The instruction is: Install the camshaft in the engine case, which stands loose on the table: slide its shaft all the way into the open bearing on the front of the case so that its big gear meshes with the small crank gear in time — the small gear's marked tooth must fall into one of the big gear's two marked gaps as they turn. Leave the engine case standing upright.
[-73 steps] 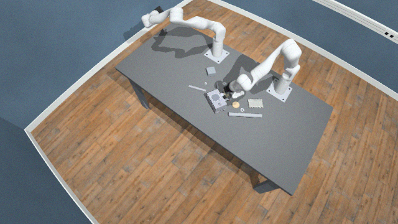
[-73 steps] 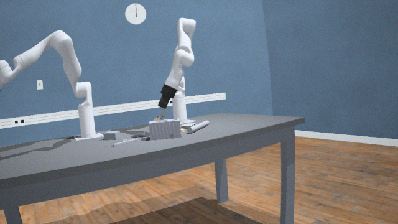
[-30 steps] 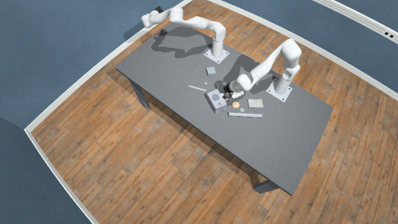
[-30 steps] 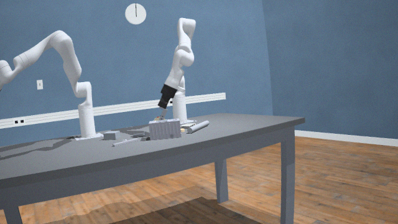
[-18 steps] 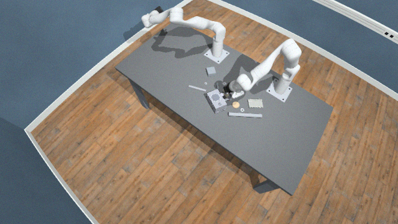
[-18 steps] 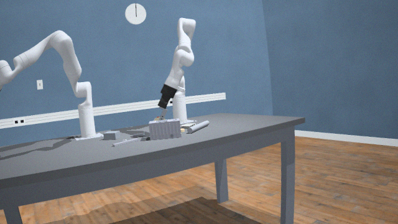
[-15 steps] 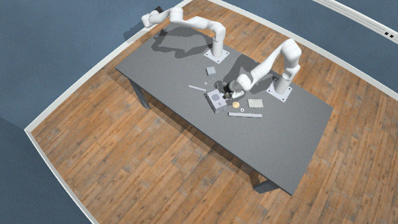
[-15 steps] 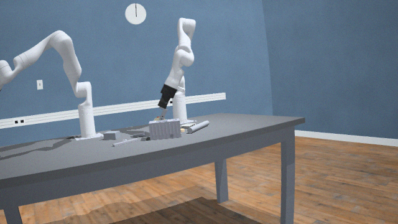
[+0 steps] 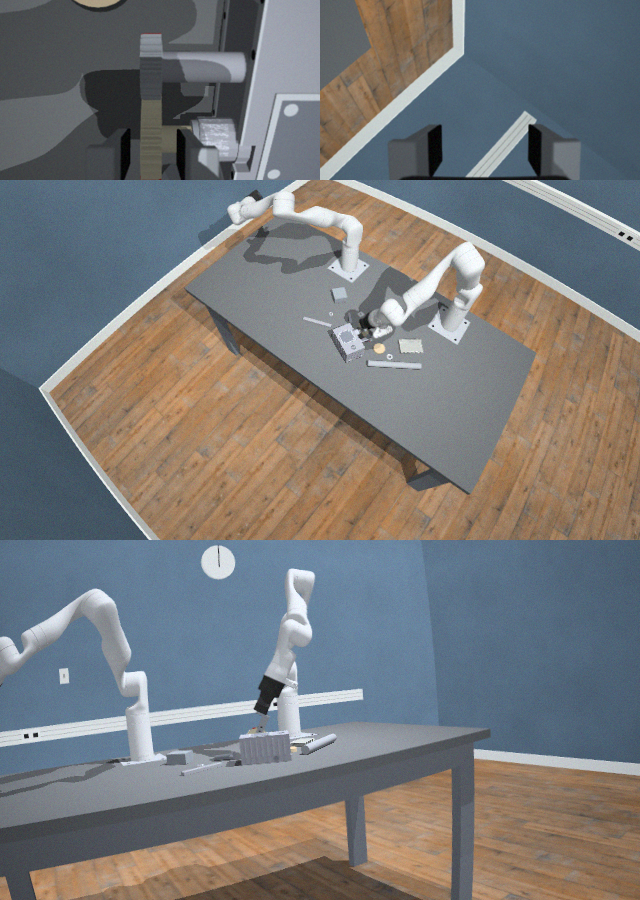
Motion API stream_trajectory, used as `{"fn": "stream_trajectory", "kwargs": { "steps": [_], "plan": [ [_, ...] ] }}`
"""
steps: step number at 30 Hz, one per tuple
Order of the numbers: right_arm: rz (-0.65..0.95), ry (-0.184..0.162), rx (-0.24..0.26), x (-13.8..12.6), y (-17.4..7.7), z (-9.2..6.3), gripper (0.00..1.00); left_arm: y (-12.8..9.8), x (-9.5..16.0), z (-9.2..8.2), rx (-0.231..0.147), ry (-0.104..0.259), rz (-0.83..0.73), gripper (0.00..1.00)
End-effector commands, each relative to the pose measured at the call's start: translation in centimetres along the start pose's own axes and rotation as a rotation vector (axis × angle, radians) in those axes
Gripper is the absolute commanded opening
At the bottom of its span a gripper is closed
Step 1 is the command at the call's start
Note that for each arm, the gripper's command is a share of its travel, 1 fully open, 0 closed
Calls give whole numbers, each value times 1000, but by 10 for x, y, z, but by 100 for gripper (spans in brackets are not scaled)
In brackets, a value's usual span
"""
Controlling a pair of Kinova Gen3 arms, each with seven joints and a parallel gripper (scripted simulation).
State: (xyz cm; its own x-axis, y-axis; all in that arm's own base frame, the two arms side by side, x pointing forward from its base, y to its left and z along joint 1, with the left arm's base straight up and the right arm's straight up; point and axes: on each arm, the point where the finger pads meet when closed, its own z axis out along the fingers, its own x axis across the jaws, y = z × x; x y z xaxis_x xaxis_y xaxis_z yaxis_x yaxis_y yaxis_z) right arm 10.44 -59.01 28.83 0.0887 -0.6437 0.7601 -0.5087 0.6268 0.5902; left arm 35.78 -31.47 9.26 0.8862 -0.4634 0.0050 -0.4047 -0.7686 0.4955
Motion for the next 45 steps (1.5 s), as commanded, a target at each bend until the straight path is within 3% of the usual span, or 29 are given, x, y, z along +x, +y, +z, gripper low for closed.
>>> {"fn": "stream_trajectory", "kwargs": {
  "steps": [1, 14, 26, 45],
  "plan": [
    [2, 0, 0, 1, 1, 0, 100, 0, 1, -1, 3, -1, -5, 64],
    [2, 0, 0, 1, 1, 0, 100, 0, 1, -18, 3, 0, -5, 64],
    [2, 0, 0, 1, 1, 0, 100, -1, 3, -46, 3, 3, -5, 64],
    [2, 0, 0, 1, 1, 0, 100, 2, 2, -55, 3, 2, -5, 64]
  ]
}}
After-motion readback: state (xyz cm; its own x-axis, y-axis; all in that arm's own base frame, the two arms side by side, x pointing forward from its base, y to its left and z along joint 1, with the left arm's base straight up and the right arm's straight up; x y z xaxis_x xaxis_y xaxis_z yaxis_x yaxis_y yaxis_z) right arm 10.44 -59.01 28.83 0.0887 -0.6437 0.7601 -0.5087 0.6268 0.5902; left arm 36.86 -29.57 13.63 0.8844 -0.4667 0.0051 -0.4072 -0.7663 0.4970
